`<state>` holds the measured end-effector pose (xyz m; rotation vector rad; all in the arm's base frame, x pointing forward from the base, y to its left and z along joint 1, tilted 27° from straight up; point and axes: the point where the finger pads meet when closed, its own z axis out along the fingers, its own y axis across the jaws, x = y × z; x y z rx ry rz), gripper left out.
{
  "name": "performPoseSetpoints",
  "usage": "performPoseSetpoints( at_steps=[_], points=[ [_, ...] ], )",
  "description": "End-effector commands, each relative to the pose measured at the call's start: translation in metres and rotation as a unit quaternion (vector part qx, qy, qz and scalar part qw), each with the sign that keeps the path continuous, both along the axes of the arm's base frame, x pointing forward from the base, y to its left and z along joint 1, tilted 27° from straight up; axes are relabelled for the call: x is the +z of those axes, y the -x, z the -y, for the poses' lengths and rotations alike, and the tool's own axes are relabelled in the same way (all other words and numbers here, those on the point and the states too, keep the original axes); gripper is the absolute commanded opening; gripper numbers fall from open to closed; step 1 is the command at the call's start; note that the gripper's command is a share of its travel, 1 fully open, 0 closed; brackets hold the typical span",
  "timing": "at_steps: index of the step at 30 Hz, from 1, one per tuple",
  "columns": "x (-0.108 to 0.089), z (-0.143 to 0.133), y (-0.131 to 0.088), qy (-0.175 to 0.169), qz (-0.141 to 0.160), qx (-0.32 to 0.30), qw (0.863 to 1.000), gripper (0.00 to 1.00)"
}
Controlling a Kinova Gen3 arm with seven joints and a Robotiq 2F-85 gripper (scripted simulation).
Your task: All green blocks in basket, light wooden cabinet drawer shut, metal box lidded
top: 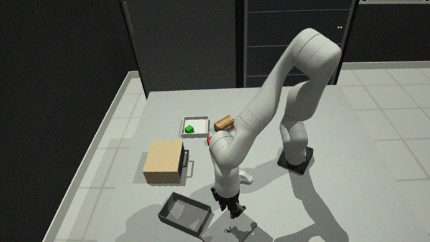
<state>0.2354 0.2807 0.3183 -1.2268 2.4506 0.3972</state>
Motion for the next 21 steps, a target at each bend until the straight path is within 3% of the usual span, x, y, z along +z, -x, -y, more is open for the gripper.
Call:
performPoseSetpoints(
  at_steps=[1,21],
  points=[
    [-0.011,-0.002,-0.004,0.002,-0.001,-0.003,1.000,0.48],
    [-0.069,-0.029,-0.017,0.002,-0.001,-0.002,1.000,0.48]
  ],
)
